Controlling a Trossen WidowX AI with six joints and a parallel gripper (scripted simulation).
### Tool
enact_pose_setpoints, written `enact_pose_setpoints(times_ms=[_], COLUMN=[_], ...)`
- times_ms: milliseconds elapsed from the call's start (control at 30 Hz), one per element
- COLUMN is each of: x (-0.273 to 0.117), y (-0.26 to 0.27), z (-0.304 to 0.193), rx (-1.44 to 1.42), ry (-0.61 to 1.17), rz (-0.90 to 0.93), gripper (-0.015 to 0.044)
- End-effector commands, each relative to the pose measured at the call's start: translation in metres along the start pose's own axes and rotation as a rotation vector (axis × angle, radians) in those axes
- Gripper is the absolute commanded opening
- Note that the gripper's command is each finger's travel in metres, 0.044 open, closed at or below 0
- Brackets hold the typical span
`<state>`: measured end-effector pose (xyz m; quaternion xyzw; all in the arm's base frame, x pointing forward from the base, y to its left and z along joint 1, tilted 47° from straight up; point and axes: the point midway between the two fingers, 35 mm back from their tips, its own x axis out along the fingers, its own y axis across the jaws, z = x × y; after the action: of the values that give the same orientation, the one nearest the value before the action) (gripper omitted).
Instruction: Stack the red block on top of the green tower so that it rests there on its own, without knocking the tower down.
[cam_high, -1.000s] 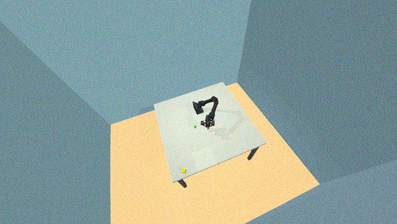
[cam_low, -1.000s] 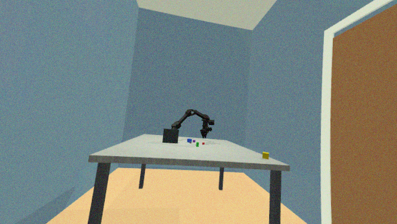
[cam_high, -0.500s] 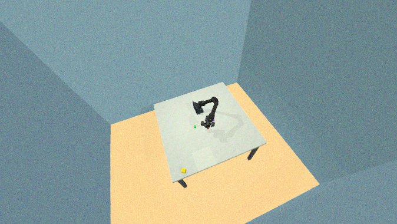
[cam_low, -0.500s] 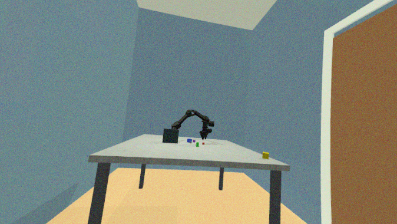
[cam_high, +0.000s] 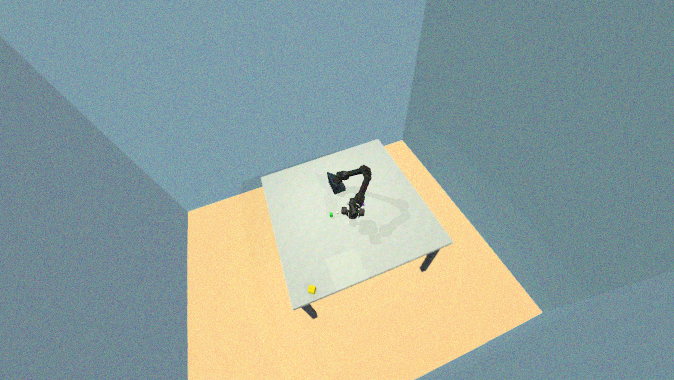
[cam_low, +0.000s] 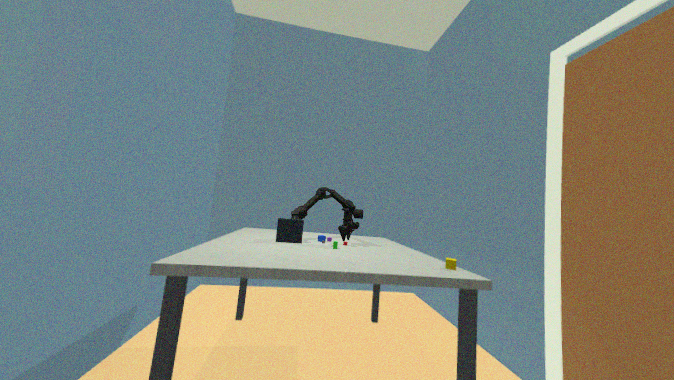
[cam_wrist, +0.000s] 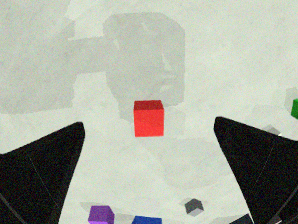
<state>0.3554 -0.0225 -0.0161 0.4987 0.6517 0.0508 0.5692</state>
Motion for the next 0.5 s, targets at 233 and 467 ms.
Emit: enact_pose_setpoints(times_ms=[233,467], x=[0.02,0.023], y=[0.0,0.0], z=[-0.003,-0.003], rx=[0.004,0.004], ry=[0.009,0.009], rz=[0.003,0.004], gripper=[0.044,0.044])
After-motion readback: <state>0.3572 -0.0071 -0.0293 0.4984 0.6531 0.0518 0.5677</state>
